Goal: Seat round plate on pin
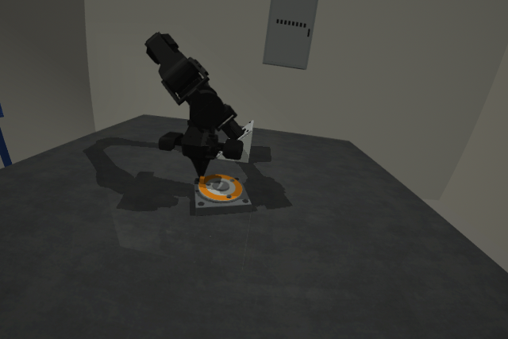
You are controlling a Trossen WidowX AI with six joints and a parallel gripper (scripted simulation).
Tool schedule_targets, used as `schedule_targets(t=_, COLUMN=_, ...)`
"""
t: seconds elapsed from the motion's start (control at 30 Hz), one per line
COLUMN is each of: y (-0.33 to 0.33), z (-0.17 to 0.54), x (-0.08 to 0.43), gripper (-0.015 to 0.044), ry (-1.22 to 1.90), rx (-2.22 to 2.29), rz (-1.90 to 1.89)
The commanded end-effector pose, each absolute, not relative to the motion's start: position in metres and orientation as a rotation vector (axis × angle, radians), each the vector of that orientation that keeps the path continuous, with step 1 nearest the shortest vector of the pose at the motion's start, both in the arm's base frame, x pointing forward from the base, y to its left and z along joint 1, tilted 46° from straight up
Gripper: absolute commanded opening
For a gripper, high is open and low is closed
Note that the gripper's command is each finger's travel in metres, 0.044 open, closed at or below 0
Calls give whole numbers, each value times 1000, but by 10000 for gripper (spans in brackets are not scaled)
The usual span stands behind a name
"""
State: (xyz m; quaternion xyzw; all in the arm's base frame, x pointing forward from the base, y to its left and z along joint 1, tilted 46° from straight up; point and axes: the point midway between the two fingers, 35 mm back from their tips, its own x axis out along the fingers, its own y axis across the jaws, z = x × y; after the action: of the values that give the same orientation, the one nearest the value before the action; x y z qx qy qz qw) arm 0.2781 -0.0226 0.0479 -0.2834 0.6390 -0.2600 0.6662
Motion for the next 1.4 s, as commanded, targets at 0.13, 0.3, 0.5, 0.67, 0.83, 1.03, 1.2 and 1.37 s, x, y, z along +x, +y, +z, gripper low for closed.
schedule_targets(t=0.13, y=-23, z=47, x=284, gripper=0, ry=1446, rx=-649, rz=-590)
schedule_targets(t=0.3, y=-22, z=48, x=286, gripper=0, ry=1445, rx=-649, rz=-590)
schedule_targets(t=0.5, y=-23, z=47, x=289, gripper=0, ry=1445, rx=-649, rz=-590)
schedule_targets(t=0.67, y=-10, z=59, x=289, gripper=0, ry=1446, rx=-647, rz=-588)
schedule_targets(t=0.83, y=5, z=76, x=287, gripper=0, ry=1446, rx=-647, rz=-588)
schedule_targets(t=1.03, y=1, z=70, x=288, gripper=0, ry=1441, rx=-656, rz=-586)
schedule_targets(t=1.2, y=1, z=70, x=288, gripper=0, ry=1441, rx=-656, rz=-586)
schedule_targets(t=1.37, y=1, z=70, x=288, gripper=0, ry=1441, rx=-656, rz=-586)
